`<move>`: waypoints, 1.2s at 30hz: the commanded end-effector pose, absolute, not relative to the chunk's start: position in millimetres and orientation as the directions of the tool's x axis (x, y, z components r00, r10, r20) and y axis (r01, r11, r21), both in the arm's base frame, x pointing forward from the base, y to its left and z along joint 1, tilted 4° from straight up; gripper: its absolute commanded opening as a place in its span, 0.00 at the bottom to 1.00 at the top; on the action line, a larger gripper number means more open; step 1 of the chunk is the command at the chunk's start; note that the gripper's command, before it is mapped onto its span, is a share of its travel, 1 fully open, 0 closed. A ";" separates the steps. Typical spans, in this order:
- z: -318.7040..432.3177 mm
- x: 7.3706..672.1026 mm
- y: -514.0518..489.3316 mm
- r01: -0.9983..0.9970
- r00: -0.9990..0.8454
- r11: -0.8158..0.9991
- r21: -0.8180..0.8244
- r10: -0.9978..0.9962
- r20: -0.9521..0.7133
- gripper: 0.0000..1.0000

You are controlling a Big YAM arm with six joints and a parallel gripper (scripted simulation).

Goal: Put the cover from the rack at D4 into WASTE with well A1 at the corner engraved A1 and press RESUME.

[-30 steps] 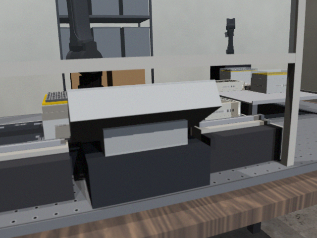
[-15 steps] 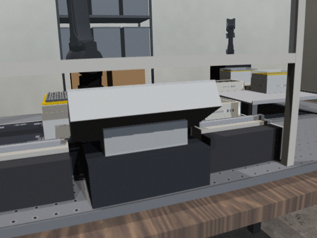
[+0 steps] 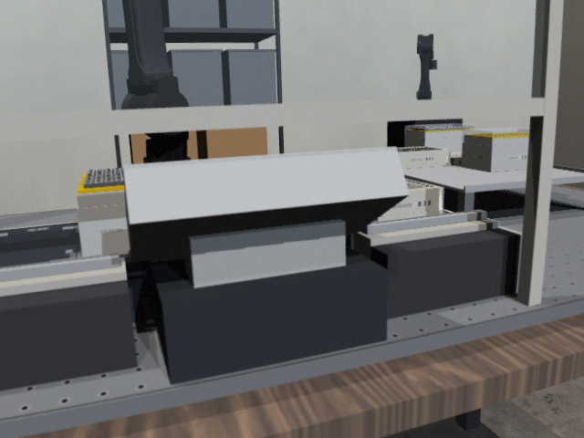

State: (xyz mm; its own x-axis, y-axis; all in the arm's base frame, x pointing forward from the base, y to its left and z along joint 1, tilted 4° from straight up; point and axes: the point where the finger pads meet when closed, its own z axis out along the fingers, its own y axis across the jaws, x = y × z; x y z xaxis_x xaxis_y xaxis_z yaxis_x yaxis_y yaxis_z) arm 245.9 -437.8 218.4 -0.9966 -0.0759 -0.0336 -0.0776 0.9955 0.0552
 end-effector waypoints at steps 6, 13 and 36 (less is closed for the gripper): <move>246.3 258.7 -448.8 -0.098 -0.993 0.995 -0.001 -0.098 -0.061 0.00; 246.3 258.7 -448.8 -0.098 -0.993 0.995 -0.001 -0.098 -0.061 0.00; 235.1 252.1 -396.7 -0.072 -0.996 0.997 0.018 -0.071 -0.055 0.00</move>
